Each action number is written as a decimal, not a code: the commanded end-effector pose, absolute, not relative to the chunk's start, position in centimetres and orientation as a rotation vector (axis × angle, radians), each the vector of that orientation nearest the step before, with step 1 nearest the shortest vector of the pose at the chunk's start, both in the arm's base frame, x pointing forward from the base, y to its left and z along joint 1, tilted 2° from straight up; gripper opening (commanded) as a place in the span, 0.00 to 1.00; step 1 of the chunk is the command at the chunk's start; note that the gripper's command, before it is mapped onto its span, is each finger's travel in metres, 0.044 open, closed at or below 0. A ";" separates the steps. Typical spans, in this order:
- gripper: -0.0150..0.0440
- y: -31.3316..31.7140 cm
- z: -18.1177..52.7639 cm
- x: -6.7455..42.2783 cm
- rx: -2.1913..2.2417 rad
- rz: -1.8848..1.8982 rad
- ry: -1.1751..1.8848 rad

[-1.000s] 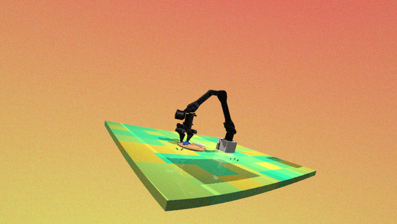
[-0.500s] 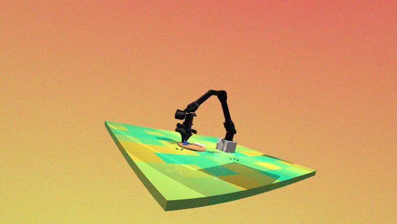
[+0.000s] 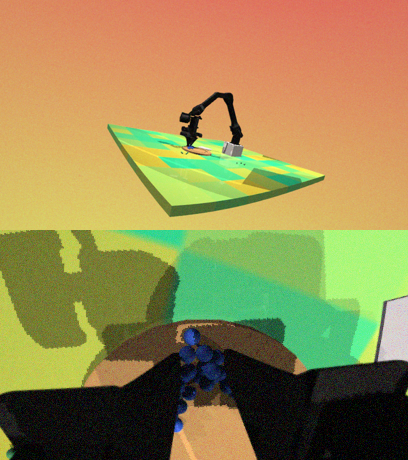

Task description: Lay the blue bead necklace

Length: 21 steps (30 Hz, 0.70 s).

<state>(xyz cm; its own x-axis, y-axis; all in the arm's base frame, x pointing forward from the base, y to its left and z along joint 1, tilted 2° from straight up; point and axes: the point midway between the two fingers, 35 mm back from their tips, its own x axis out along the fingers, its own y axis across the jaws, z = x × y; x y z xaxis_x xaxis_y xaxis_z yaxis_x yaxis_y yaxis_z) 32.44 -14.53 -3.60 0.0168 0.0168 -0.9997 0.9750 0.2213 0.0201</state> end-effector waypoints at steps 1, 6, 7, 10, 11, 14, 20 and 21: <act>0.25 -14.4 -3.5 32.4 1.066 -1.020 1.306; 0.25 -14.4 -2.4 32.4 1.064 -1.015 1.308; 0.25 -14.4 -2.2 32.4 1.064 -1.015 1.308; 0.25 -14.4 -2.2 32.4 1.064 -1.014 1.308; 0.25 -14.4 -2.2 32.4 1.064 -1.014 1.308; 0.25 -14.4 -2.2 32.4 1.064 -1.014 1.308; 0.25 -13.7 -2.2 32.2 1.064 -1.014 1.309; 0.25 -13.4 -2.2 32.0 1.064 -1.014 1.309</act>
<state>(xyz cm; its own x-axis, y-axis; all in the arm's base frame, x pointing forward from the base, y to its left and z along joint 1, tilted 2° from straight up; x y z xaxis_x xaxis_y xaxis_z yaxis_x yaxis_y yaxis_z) 32.25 -14.23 -2.35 0.0136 0.0226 -0.9997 0.9741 0.2255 0.0184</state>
